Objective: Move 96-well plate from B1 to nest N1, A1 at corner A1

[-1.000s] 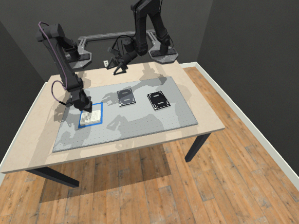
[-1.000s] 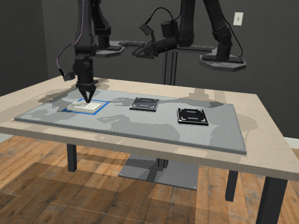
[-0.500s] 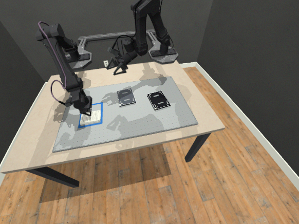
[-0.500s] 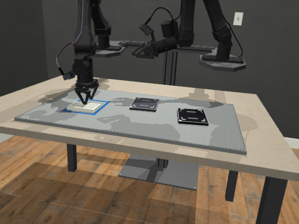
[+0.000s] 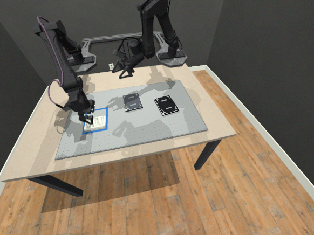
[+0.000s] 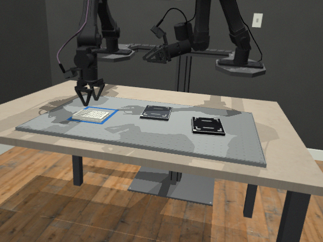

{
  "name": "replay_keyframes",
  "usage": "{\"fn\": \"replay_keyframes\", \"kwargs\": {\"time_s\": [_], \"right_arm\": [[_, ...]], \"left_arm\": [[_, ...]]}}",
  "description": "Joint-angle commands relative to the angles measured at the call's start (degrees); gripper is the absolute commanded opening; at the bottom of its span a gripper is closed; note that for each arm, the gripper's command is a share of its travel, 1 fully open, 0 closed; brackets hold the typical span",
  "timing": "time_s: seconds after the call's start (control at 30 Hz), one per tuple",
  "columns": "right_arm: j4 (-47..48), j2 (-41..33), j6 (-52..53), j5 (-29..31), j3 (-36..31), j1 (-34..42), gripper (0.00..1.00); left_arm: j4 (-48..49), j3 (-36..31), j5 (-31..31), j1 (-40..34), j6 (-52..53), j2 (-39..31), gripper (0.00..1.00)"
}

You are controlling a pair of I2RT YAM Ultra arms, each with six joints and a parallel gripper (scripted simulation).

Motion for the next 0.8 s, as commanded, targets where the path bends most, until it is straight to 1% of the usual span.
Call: {"fn": "replay_keyframes", "kwargs": {"time_s": [0.0,0.3,0.77], "right_arm": [[-1.36,0.03,0.34,0.49,1.03,-0.29,1.0],[1.79,1.52,-0.65,0.41,-1.78,-0.78,1.0],[4.23,4.52,-0.64,0.41,-0.54,-0.84,1.0]], "left_arm": [[0.55,-0.75,0.62,0.08,-0.57,-0.83,1.0],[0.55,-0.75,0.62,0.08,-0.57,-0.83,1.0],[0.55,-0.75,0.62,0.08,-0.57,-0.83,1.0]]}}
